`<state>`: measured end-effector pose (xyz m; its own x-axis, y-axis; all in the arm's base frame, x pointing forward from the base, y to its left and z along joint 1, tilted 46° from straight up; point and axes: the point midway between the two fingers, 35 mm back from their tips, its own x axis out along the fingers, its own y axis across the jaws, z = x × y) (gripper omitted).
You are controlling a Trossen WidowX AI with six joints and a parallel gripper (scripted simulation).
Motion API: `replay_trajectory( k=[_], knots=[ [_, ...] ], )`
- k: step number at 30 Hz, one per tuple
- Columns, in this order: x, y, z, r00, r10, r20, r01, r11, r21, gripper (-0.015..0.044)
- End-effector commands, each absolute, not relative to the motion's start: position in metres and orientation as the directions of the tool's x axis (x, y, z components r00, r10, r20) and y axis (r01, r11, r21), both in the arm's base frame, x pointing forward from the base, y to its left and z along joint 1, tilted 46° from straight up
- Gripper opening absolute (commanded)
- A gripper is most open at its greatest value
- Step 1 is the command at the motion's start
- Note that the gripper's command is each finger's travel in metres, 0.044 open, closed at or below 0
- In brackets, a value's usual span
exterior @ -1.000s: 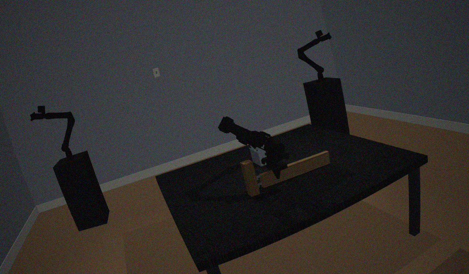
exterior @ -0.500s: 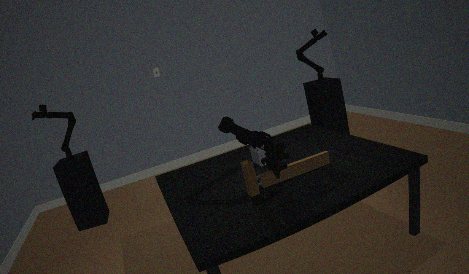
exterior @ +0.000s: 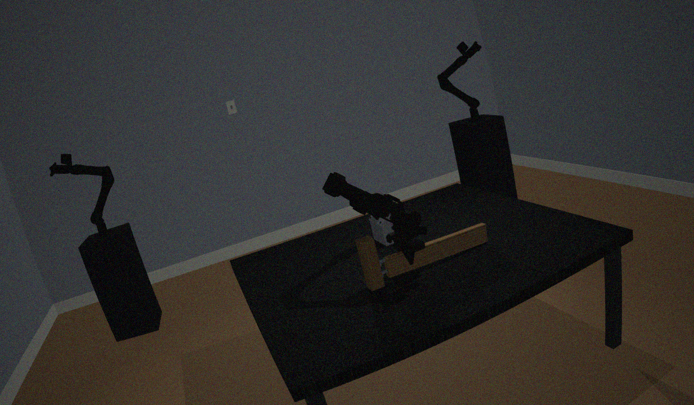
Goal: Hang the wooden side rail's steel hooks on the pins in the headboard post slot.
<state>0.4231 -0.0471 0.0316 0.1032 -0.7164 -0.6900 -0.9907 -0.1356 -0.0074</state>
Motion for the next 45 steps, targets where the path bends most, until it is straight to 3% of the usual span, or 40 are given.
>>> replay_trajectory(
  k=[1,45],
  knots=[
    [0.4238,-0.0455,0.0355,0.112,-0.716,-0.69,-0.989,-0.148,-0.008,0.0],
    [0.4248,-0.0477,0.0391,0.112,-0.716,-0.689,-0.989,-0.148,-0.008,0.0]
  ],
)
